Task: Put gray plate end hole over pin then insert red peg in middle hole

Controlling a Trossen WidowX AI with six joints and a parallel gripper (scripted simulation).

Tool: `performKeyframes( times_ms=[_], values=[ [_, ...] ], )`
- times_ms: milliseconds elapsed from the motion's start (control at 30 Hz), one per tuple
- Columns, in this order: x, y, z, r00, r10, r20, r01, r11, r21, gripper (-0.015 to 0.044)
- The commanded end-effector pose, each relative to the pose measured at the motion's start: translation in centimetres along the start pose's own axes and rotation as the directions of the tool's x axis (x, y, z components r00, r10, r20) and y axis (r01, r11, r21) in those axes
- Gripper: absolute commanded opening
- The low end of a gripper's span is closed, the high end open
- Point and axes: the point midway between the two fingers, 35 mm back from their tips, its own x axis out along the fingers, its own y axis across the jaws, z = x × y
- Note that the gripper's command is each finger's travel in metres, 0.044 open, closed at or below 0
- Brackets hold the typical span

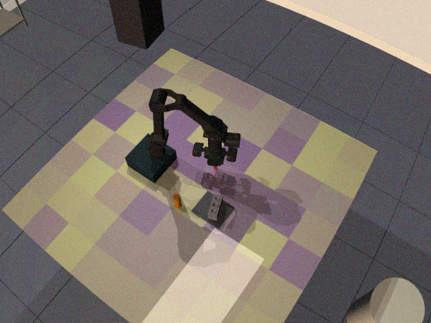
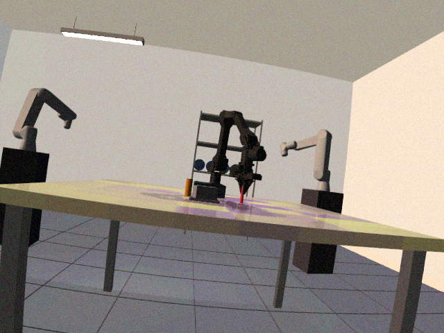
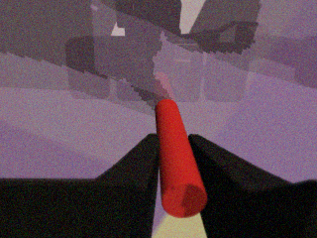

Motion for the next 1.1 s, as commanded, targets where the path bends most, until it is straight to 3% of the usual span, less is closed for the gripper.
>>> performKeyframes(
  times_ms=[0, 933, 1067],
  values=[
    [0.0, 0.0, 0.0, 1.0, 0.0, 0.003, 0.0, 1.0, -0.005, 0.0],
    [-8.1, 0.8, 0.0, 1.0, 0.001, 0.002, -0.001, 1.0, -0.005, 0.0],
    [-7.1, 0.9, 0.3, 1.0, -0.008, 0.001, 0.008, 1.0, -0.003, 0.0]
  ],
)
